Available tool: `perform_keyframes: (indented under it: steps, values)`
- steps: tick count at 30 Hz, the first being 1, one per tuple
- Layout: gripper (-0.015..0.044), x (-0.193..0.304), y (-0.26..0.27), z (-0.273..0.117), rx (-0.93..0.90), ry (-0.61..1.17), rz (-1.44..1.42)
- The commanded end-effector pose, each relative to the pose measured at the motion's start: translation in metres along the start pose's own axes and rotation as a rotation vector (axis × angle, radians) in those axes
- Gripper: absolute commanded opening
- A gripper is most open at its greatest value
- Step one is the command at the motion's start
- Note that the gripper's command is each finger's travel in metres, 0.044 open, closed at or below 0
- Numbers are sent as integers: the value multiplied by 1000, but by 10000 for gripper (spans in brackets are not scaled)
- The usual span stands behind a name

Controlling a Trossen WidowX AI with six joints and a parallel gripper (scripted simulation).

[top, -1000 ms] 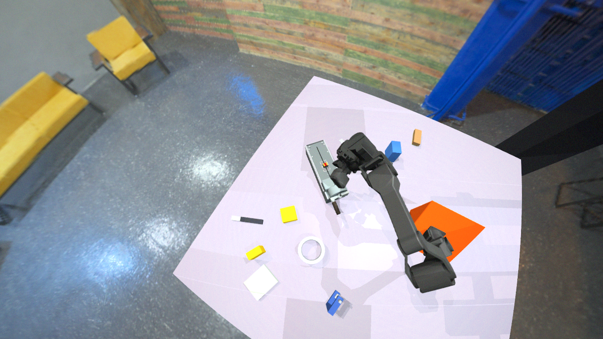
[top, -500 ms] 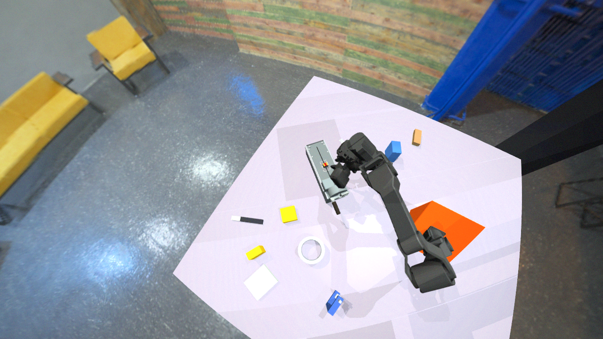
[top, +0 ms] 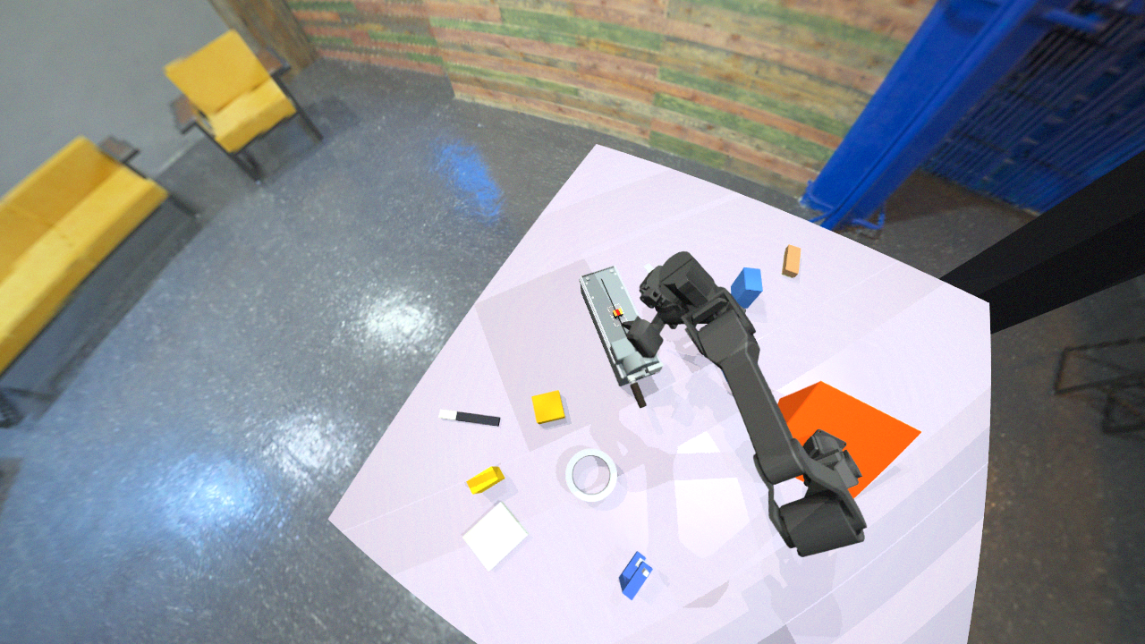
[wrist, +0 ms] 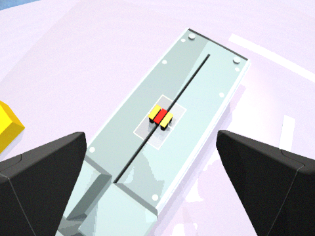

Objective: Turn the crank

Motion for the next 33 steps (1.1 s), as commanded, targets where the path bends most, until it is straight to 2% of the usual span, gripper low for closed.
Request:
perform_keyframes:
  steps: [1, 12, 30, 33]
  values:
    - [282, 0, 0, 0, 0, 0, 0]
    - [0, 0, 0, 0, 0, 0, 0]
    - [0, 0, 0, 0, -1, 0, 0]
    - [79, 0, 0, 0, -1, 0, 0]
Point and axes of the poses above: the point midway between the two fingers, 35 mm back from their tips, its own z axis out along the fingers, its own y axis across the jaws, x = y × z, the point moved 8 cm from there along -z, back along the fingers, and after that the axes turned 11 degrees about -z, right-handed, at the moved point
